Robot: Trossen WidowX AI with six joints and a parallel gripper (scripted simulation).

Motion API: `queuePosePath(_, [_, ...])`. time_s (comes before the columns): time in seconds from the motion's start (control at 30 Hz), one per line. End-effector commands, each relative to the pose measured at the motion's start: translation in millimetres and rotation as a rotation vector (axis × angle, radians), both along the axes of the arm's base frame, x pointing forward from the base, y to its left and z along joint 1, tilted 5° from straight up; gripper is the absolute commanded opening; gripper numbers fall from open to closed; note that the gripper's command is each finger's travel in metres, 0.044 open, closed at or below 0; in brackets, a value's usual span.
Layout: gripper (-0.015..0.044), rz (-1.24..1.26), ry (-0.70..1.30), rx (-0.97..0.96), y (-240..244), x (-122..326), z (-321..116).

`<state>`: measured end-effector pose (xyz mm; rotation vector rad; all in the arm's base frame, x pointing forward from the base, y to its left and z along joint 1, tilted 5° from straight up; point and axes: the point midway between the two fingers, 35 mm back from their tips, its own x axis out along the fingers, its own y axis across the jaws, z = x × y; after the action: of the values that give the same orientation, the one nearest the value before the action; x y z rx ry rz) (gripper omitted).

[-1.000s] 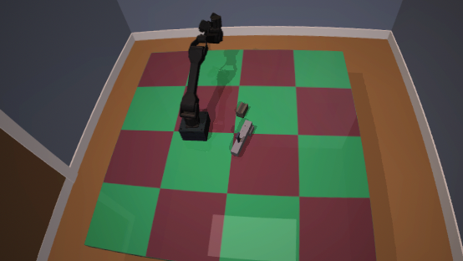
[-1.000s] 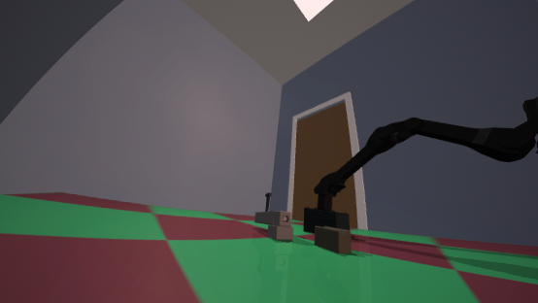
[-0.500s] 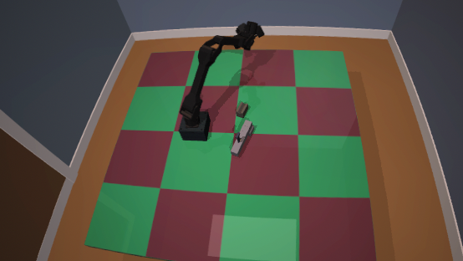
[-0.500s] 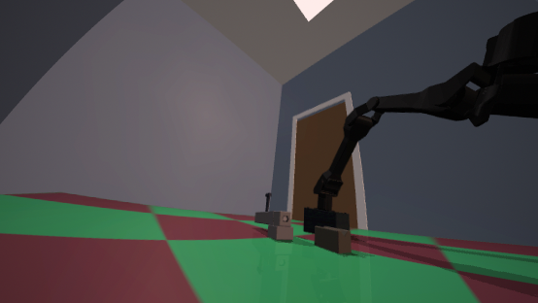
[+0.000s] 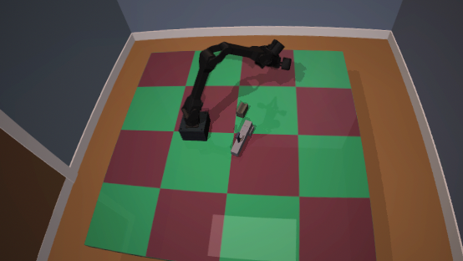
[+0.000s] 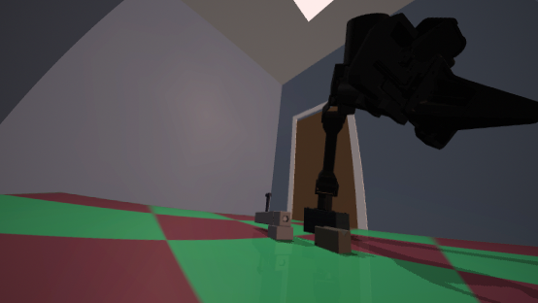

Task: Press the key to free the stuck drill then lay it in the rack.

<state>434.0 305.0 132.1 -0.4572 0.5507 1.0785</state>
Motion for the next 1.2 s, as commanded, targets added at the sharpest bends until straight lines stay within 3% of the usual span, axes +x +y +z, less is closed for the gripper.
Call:
queuePosePath(0.0, [0.0000,-0.164,0.100,-0.047,-60.7,7.6,-9.1])
queuePosePath(0.33, [0.0000,-0.662,0.401,-0.147,-236.9,-17.3,-32.0])
queuePosePath(0.67, [0.0000,-1.181,0.758,-0.198,-376.0,-122.7,-48.4])
queuePosePath(0.87, [0.0000,-1.448,0.972,-0.202,-417.6,-200.6,-52.2])
queuePosePath(1.17, [0.0000,-1.452,0.975,-0.201,-418.5,-199.4,-57.1])
